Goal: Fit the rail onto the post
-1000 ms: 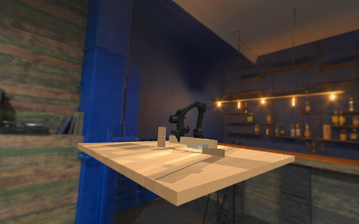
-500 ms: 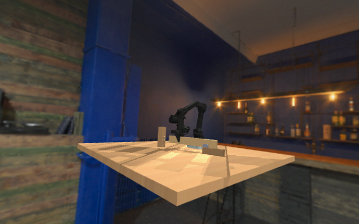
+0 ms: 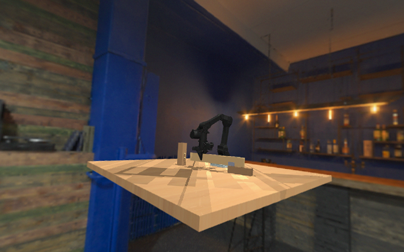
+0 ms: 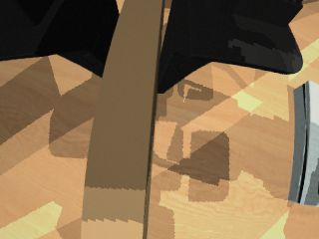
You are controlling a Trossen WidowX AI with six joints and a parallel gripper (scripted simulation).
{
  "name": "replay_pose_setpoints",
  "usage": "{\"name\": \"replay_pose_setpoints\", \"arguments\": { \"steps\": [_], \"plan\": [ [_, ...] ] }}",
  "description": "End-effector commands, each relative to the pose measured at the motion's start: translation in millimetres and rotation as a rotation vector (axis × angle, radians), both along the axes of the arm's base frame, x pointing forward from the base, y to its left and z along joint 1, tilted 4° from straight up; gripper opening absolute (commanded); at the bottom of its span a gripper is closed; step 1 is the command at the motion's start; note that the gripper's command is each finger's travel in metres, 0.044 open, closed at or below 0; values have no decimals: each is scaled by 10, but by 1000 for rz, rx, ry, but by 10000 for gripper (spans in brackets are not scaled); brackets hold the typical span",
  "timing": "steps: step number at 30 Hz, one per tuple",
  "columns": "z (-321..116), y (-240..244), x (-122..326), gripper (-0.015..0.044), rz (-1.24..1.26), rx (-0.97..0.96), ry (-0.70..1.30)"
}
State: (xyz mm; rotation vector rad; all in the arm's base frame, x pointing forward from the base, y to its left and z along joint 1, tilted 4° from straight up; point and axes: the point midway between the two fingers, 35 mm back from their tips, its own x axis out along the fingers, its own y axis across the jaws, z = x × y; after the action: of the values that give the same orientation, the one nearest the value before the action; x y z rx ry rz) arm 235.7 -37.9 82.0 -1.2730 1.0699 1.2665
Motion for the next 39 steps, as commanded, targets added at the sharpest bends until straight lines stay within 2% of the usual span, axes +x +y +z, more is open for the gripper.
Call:
{"name": "replay_pose_setpoints", "arguments": {
  "steps": [1,39],
  "plan": [
    [10,-1,5,0,0,0,-4],
    [2,-68,10,0,0,0,-4]
  ]
}}
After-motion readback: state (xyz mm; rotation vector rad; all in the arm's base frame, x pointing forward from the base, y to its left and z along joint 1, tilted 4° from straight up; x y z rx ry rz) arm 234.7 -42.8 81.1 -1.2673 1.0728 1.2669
